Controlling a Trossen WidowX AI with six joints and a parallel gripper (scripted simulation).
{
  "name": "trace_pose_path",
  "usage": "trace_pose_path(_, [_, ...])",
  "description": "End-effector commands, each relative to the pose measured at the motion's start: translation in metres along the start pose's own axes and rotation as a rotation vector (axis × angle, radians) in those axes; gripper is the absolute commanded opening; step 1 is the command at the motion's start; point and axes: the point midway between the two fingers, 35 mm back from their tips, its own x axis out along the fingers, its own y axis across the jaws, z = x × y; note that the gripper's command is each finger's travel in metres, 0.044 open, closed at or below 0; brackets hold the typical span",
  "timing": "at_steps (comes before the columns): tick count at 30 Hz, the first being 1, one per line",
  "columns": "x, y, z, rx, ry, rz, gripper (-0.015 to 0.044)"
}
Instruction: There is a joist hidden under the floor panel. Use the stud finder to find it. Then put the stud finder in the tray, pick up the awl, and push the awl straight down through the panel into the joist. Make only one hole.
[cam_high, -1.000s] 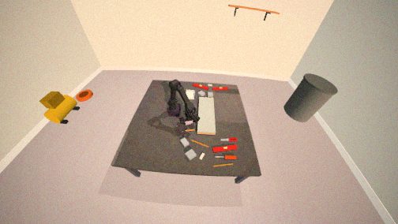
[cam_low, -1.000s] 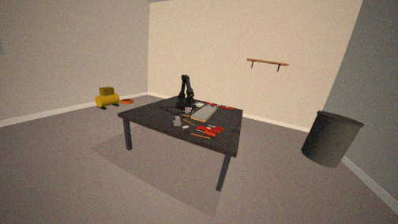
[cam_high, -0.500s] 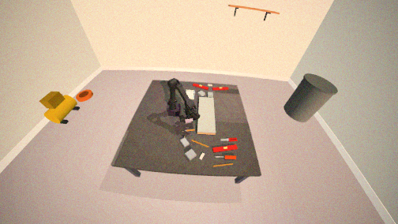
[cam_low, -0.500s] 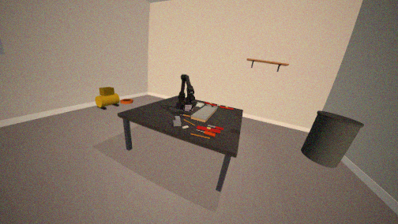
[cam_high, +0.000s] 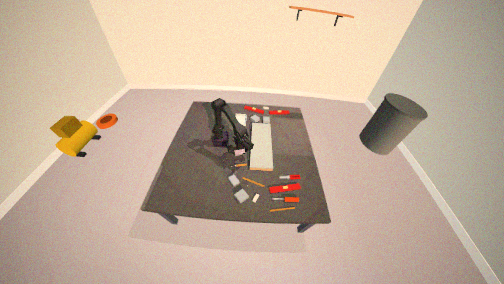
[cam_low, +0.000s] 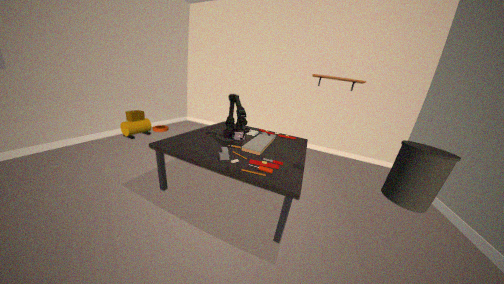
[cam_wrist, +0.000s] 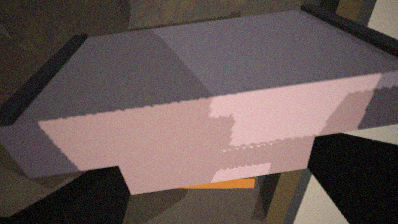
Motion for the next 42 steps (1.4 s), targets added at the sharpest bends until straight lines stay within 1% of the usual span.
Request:
trace_pose_path(1, [-0.0006, 0.0005, 0.0015, 0.003, 0.023, 0.001, 0.0])
trace_pose_path(42, [0.0047, 0.0012, 0.0088, 0.0, 0.234, 0.008, 0.0])
